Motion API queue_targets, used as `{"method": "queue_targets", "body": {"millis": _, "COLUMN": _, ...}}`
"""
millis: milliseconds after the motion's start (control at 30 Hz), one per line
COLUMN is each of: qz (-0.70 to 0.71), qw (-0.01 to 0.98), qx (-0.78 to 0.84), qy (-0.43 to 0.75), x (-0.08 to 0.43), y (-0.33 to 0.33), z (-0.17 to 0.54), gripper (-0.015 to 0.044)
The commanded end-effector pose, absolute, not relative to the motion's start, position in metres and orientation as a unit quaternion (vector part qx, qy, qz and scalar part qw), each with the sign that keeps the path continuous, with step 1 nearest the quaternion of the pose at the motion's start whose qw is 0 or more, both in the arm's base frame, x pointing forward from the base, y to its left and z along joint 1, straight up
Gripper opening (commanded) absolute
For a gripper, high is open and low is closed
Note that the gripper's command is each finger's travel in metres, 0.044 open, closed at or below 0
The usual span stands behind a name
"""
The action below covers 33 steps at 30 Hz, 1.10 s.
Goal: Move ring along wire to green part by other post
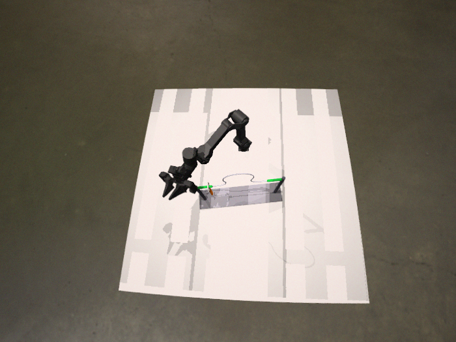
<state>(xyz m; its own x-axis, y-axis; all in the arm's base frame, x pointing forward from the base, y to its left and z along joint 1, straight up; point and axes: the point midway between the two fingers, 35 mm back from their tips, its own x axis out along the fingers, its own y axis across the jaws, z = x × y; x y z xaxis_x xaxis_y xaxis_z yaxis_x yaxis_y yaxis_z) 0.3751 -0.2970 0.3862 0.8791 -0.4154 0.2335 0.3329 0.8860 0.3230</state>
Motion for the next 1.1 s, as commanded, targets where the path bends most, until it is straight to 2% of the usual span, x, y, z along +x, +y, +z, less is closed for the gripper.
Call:
{"method": "queue_targets", "body": {"millis": 0, "qz": -0.199, "qw": 0.966, "qx": 0.110, "qy": -0.123, "x": 0.349, "y": -0.326, "z": 0.347, "gripper": 0.0160}}
{"method": "queue_targets", "body": {"millis": 200, "qz": -0.183, "qw": 0.975, "qx": 0.086, "qy": -0.096, "x": 0.334, "y": -0.334, "z": 0.309, "gripper": 0.0160}}
{"method": "queue_targets", "body": {"millis": 467, "qz": -0.104, "qw": 0.993, "qx": 0.032, "qy": -0.038, "x": 0.308, "y": -0.310, "z": 0.219, "gripper": 0.0160}}
{"method": "queue_targets", "body": {"millis": 800, "qz": 0.006, "qw": 1.000, "qx": -0.024, "qy": 0.000, "x": 0.258, "y": -0.245, "z": 0.133, "gripper": 0.0160}}
{"method": "queue_targets", "body": {"millis": 1067, "qz": 0.087, "qw": 0.995, "qx": -0.057, "qy": 0.001, "x": 0.216, "y": -0.181, "z": 0.097, "gripper": 0.0160}}
